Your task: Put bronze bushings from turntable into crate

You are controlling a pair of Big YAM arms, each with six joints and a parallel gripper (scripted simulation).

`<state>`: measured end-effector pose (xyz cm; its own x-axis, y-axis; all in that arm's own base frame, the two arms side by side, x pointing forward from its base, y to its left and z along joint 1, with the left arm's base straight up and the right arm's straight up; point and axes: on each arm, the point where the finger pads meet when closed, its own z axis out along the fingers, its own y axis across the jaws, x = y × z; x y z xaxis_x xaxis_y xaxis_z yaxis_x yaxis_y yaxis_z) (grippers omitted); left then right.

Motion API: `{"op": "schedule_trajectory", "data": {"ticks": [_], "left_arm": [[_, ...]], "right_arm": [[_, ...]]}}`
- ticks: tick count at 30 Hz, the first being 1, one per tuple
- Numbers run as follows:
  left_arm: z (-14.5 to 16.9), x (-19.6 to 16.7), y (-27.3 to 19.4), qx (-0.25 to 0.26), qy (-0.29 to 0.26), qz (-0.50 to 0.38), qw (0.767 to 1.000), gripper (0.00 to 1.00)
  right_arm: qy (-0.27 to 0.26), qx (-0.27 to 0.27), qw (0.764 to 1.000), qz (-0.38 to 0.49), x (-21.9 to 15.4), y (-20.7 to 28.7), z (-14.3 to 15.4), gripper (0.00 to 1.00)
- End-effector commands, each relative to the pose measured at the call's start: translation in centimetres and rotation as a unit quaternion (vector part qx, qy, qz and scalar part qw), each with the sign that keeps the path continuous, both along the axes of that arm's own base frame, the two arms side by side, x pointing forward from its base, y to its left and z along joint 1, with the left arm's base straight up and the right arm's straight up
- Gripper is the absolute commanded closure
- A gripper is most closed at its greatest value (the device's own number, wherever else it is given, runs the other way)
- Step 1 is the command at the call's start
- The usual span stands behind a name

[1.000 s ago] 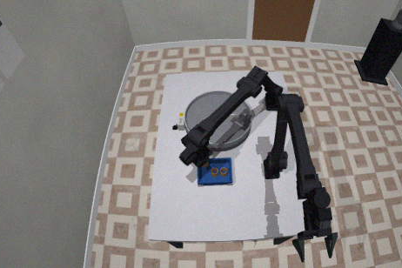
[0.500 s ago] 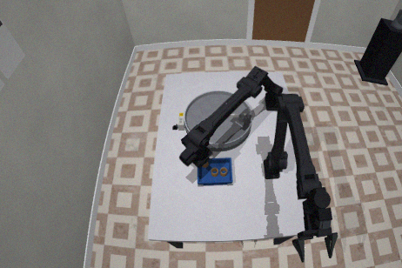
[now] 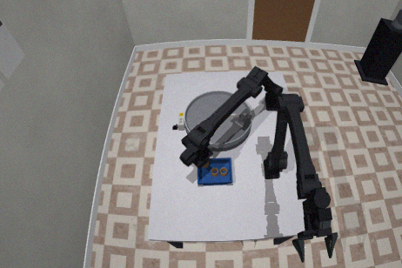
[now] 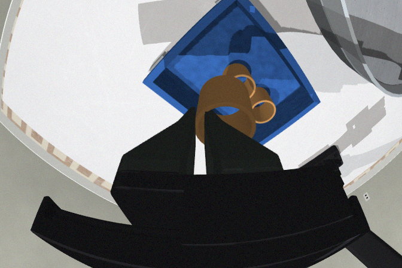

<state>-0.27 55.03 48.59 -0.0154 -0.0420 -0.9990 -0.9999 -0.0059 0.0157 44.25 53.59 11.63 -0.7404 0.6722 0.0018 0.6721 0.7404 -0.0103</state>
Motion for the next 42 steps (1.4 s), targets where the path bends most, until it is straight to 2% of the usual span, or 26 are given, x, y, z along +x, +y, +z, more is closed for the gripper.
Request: {"op": "schedule_trajectory", "data": {"ticks": [1,24,25,37,39,41,42], "left_arm": [[1.5,-0.3,-0.5,0.021,-0.008,0.003,1.000,0.00],[1.5,-0.3,-0.5,0.021,-0.008,0.003,1.000,0.00],[1.5,-0.3,-0.5,0.021,-0.008,0.003,1.000,0.00],[1.5,-0.3,-0.5,0.021,-0.008,0.003,1.000,0.00],[1.5,-0.3,-0.5,0.021,-0.008,0.003,1.000,0.00],[1.5,-0.3,-0.5,0.021,-0.008,0.003,1.000,0.00],[1.5,-0.3,-0.5,0.021,-0.008,0.003,1.000,0.00]], "right_arm": [[-0.017,0.019,1.000,0.002,0.3,1.9,2.0,1.00],[-0.021,0.025,0.999,0.003,0.5,2.2,1.7,1.00],[-0.007,0.007,1.000,0.003,-0.2,1.3,-0.5,1.00],[-0.004,0.004,1.000,0.003,-0.1,0.8,-6.7,1.00],[-0.004,0.004,1.000,0.003,-0.1,0.8,-6.7,1.00],[-0.033,0.040,0.999,0.003,1.1,2.3,-2.3,1.00],[-0.036,0.043,0.998,0.003,1.0,2.2,-1.6,1.00]]}}
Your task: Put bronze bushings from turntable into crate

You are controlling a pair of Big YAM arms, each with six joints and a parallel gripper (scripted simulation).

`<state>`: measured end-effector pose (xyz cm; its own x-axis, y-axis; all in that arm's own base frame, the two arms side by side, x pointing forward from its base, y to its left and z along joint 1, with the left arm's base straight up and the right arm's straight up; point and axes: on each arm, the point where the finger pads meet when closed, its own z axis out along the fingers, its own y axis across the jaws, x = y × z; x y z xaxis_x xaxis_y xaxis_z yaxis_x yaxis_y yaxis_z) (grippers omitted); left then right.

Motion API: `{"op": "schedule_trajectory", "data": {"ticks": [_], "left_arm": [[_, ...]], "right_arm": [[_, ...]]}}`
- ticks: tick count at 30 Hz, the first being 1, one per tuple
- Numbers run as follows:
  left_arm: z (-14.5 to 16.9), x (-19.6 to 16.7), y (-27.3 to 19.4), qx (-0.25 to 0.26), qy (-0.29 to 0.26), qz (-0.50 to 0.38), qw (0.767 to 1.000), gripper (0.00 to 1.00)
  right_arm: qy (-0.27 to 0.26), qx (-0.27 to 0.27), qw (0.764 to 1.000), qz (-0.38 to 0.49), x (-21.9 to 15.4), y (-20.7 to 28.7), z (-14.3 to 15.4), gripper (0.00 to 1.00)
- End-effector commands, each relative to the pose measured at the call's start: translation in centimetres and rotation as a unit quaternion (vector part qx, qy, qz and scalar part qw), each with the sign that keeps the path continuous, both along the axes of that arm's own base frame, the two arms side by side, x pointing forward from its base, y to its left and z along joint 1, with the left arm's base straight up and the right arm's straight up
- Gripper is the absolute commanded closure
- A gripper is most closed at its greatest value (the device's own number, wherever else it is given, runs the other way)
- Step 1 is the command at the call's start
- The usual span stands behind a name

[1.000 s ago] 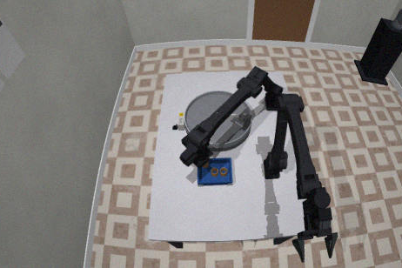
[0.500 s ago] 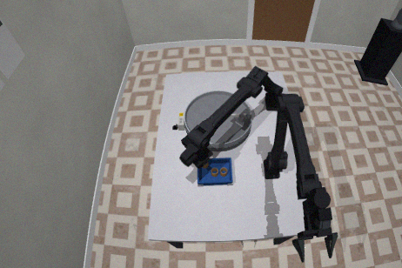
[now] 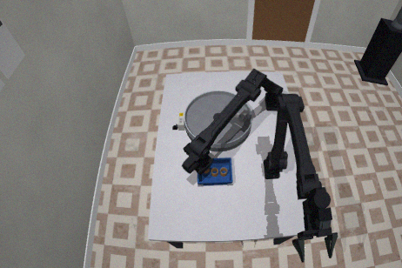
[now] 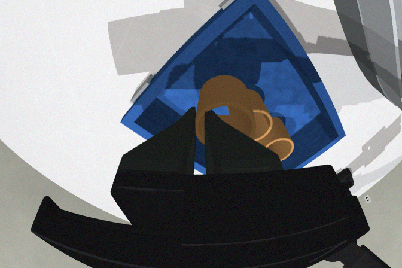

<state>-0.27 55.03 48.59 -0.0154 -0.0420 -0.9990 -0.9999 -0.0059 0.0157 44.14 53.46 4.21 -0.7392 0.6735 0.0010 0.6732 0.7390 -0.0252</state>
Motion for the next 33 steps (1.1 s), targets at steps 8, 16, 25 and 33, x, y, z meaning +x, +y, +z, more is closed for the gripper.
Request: {"op": "schedule_trajectory", "data": {"ticks": [8,16,25,33], "left_arm": [[1.5,-0.3,-0.5,0.021,-0.008,0.003,1.000,0.00],[1.5,-0.3,-0.5,0.021,-0.008,0.003,1.000,0.00],[1.5,-0.3,-0.5,0.021,-0.008,0.003,1.000,0.00],[1.5,-0.3,-0.5,0.021,-0.008,0.003,1.000,0.00]], "right_arm": [[-0.013,0.015,1.000,0.004,0.3,1.4,1.2,1.00],[-0.019,0.022,1.000,0.004,0.4,1.5,2.5,1.00],[-0.019,0.022,1.000,0.004,0.4,1.5,2.5,1.00],[-0.019,0.022,1.000,0.004,0.4,1.5,2.5,1.00]]}}
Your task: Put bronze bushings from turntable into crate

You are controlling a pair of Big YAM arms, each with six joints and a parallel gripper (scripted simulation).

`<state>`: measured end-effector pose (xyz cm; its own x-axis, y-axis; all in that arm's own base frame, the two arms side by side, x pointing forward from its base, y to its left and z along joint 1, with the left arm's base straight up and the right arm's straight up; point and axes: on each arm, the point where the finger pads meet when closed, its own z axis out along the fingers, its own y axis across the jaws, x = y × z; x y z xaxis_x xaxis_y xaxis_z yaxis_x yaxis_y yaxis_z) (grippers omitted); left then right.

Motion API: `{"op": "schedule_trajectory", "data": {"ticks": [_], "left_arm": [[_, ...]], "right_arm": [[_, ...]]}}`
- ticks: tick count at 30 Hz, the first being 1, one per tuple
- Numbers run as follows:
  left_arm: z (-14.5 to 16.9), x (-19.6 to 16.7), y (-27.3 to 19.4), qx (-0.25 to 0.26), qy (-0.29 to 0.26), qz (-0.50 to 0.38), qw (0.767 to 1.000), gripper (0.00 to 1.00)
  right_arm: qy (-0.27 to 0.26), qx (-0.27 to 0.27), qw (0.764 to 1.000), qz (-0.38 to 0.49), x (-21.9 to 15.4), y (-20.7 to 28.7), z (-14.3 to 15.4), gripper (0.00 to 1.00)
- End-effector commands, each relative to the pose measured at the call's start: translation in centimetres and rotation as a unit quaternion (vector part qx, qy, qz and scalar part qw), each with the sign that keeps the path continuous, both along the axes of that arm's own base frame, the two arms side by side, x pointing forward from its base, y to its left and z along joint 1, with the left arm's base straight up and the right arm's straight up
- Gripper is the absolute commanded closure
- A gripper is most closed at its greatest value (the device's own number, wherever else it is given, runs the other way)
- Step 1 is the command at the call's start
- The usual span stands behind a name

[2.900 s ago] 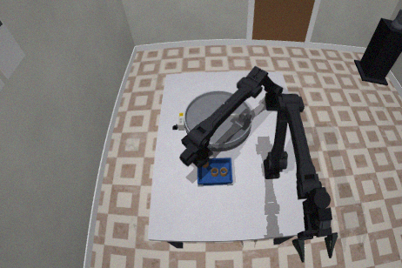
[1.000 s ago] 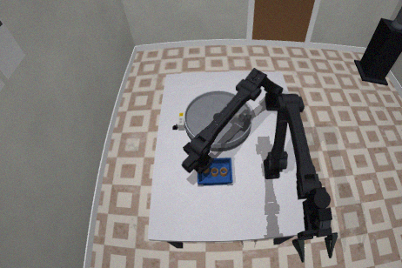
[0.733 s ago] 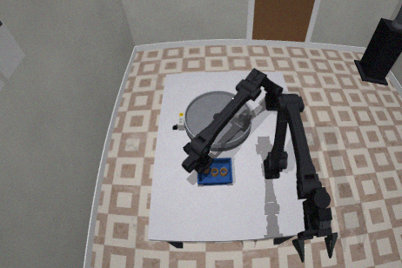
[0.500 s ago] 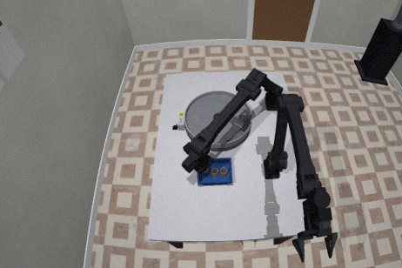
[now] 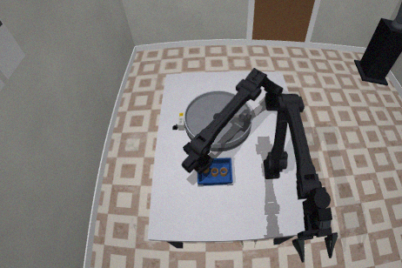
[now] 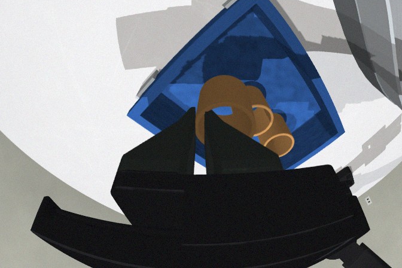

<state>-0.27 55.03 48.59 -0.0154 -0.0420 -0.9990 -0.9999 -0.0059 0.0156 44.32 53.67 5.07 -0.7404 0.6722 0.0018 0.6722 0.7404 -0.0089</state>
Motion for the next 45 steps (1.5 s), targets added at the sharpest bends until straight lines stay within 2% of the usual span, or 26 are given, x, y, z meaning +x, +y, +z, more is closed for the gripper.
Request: {"op": "schedule_trajectory", "data": {"ticks": [1,45], "left_arm": [[1.5,-0.3,-0.5,0.021,-0.008,0.003,1.000,0.00],[1.5,-0.3,-0.5,0.021,-0.008,0.003,1.000,0.00]], "right_arm": [[-0.014,0.016,1.000,0.003,0.2,1.2,1.6,1.00],[-0.016,0.018,1.000,0.003,0.4,0.8,1.8,1.00]]}}
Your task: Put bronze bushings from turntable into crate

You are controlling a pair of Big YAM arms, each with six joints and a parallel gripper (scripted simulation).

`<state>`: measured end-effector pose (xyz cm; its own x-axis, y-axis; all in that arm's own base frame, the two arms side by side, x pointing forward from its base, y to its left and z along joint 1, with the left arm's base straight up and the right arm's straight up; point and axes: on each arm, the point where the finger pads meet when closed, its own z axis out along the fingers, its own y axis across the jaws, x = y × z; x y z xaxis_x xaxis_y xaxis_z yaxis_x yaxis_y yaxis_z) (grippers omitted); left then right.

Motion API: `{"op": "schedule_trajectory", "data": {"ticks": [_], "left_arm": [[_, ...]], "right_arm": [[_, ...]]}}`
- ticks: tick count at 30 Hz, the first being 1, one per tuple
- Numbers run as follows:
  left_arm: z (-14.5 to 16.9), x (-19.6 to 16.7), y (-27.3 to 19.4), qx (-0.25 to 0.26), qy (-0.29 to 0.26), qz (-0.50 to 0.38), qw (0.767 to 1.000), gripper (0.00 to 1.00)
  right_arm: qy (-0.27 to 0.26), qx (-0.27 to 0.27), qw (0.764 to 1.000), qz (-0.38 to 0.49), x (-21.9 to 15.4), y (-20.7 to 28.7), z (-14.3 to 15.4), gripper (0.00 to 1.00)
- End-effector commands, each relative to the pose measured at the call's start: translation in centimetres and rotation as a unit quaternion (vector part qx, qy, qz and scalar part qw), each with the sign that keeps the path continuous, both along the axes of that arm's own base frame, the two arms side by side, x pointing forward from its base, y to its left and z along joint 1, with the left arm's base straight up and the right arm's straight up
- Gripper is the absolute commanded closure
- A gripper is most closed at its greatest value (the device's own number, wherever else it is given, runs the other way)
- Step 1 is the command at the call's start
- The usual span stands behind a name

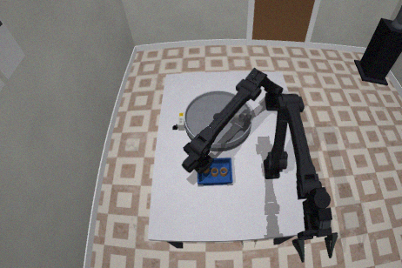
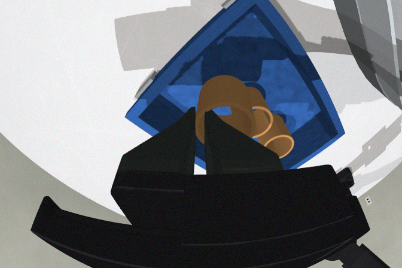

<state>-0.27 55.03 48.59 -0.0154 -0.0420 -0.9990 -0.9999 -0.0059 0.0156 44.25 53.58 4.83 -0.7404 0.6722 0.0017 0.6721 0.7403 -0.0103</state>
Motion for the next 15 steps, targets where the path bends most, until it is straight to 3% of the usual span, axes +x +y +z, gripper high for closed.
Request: {"op": "schedule_trajectory", "data": {"ticks": [1,15], "left_arm": [[1.5,-0.3,-0.5,0.021,-0.008,0.003,1.000,0.00],[1.5,-0.3,-0.5,0.021,-0.008,0.003,1.000,0.00]], "right_arm": [[-0.016,0.018,1.000,0.003,0.4,0.9,2.0,1.00],[-0.004,0.004,1.000,0.003,0.2,0.4,-1.2,1.00]]}}
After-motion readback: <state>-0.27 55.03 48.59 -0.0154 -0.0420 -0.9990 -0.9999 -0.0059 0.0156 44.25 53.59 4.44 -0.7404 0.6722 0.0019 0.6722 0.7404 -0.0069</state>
